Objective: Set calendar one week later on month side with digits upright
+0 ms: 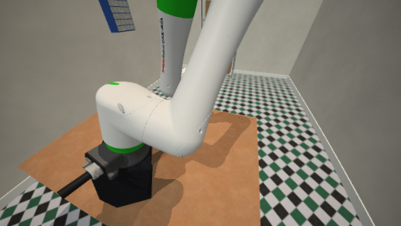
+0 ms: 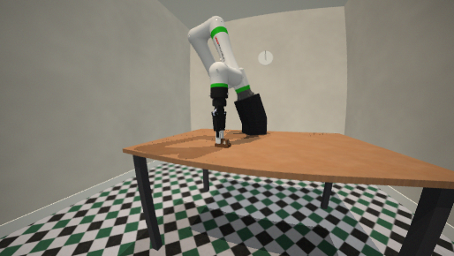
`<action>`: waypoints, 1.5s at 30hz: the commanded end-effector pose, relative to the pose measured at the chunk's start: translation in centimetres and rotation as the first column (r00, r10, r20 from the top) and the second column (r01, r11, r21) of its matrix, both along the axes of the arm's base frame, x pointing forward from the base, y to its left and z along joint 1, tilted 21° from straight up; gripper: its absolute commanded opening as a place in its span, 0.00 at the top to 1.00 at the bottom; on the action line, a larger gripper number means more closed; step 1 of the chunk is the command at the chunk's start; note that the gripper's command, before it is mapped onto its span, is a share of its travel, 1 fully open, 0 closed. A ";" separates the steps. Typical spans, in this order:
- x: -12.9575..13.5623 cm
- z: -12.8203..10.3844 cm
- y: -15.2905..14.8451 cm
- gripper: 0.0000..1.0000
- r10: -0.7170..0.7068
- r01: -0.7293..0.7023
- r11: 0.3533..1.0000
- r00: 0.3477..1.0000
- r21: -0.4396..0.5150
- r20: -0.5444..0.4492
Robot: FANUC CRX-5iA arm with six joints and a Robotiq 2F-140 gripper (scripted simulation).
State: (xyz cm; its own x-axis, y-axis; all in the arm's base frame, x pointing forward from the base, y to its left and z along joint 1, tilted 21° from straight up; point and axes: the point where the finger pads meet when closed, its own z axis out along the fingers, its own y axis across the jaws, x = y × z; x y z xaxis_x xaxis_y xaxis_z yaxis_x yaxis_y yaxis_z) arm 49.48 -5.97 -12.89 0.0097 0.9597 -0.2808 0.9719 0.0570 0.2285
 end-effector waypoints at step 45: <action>-2.2 5.3 14.0 0.83 0.220 -0.224 0.974 0.973 -0.044 -0.074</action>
